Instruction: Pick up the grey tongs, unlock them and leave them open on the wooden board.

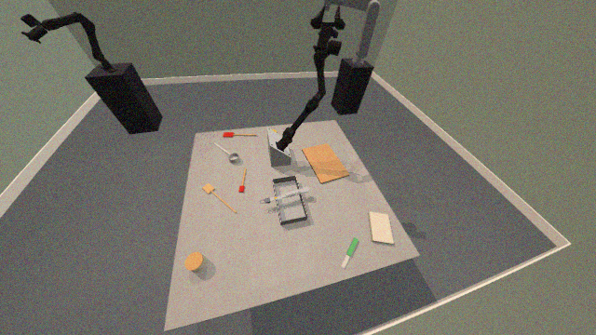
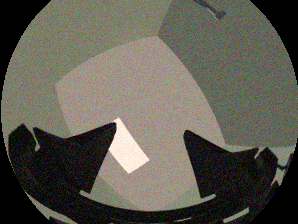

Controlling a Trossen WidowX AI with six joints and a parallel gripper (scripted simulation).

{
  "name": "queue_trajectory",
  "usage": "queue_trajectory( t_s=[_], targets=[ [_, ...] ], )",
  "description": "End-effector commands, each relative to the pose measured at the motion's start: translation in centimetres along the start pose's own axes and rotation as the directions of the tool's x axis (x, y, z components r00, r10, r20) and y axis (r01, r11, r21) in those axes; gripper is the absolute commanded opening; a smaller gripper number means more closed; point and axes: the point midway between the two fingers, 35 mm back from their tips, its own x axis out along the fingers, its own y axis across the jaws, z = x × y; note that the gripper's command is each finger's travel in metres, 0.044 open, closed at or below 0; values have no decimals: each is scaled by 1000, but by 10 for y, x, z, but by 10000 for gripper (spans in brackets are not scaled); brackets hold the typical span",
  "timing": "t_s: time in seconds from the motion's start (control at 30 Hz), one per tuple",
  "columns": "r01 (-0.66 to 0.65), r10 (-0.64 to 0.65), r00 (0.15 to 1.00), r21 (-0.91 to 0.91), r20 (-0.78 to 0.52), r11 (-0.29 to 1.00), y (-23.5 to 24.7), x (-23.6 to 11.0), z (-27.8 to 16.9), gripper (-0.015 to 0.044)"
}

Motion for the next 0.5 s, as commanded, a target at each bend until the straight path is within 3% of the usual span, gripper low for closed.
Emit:
queue_trajectory(
  t_s=[0.0,0.17,0.47],
  targets=[
    [2,-2,1000,1,-2,1000,-1,0,-1,374],
    [34,-33,999,27,-40,999,-13,-2,-19,260],
    [128,-102,974,123,-200,984,-43,-17,-93,260]
  ],
)
